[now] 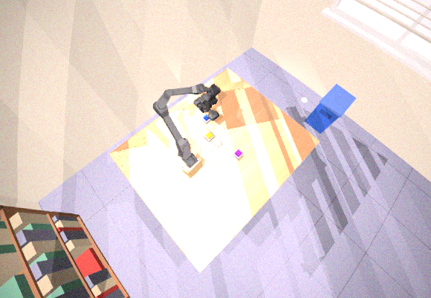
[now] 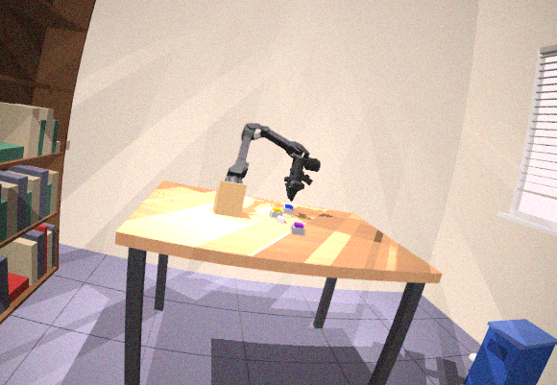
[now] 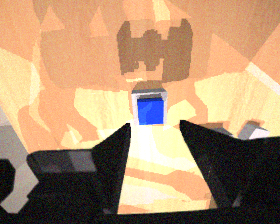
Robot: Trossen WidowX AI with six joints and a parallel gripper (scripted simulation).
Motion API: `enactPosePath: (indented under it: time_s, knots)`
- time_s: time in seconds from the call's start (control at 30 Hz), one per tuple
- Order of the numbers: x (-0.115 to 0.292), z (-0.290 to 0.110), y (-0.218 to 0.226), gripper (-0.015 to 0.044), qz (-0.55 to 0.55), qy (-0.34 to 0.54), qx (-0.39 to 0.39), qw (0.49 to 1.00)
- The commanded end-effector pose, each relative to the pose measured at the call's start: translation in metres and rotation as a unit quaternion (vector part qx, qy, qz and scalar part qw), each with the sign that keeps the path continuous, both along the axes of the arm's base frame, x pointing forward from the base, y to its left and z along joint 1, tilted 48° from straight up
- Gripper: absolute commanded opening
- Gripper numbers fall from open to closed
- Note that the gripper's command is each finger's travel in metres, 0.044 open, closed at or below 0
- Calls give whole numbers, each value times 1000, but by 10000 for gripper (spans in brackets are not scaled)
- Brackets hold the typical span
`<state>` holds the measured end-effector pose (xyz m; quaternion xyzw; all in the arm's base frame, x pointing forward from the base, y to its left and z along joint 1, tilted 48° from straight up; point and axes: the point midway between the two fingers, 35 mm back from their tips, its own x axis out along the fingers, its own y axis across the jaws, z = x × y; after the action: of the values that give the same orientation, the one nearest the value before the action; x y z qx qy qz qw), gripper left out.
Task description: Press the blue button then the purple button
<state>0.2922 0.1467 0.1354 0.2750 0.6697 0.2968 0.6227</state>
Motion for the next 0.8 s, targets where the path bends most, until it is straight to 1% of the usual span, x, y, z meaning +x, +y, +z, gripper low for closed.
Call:
enactPosePath:
  time_s: [0.0, 0.07, 0.1, 0.4, 0.77]
  knots:
    - [2, 0, 1, 85, -6, -3, 3, 1000]
    - [2, 0, 1, 32, -6, -3, 3, 1000]
    - [2, 0, 1, 20, -6, -3, 3, 1000]
    - [2, -1, 1, 20, -6, -3, 3, 1000]
    - [1, -12, 14, 20, -6, -3, 3, 1000]
